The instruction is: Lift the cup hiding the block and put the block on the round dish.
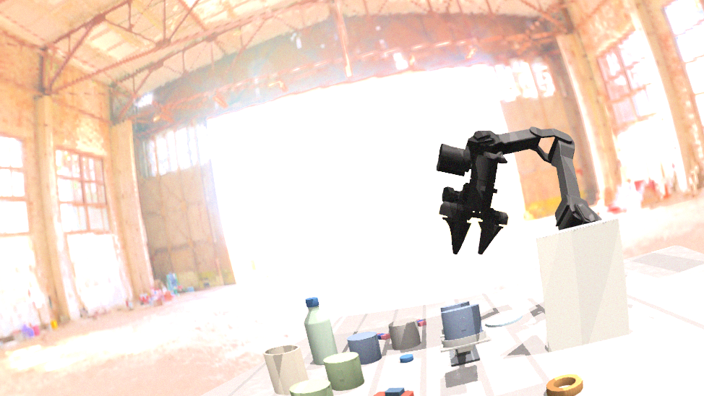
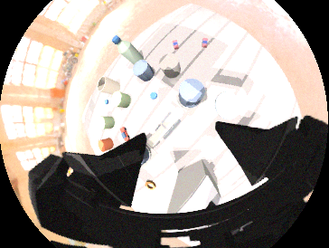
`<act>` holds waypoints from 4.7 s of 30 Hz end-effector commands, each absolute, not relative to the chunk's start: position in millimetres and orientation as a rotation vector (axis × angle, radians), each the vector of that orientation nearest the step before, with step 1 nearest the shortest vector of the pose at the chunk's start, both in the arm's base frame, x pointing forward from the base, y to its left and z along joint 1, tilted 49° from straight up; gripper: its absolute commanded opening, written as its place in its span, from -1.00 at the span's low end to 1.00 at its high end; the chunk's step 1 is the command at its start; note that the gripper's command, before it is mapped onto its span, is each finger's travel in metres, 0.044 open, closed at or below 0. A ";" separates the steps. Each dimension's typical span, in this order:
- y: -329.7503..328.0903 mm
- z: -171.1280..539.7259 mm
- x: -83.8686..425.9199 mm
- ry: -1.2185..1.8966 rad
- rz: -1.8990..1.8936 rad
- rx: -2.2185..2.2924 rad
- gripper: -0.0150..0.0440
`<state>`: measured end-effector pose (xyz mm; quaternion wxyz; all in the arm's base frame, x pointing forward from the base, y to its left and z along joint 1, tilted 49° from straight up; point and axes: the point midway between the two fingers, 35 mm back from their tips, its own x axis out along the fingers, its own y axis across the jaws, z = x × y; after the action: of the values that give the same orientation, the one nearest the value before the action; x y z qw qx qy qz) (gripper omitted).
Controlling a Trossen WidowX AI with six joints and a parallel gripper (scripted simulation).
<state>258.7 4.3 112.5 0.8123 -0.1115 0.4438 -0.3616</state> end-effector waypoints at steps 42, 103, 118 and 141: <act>-123.6 88.5 324.6 0.724 -1.460 0.402 1.00; -151.2 63.5 325.3 0.725 -1.459 0.404 -0.49; -136.7 74.6 328.9 0.728 -1.456 0.408 -0.49; -114.3 92.7 332.0 0.732 -1.455 0.411 -0.49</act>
<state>326.2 -119.0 86.5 0.6622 0.1756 0.3314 -0.6488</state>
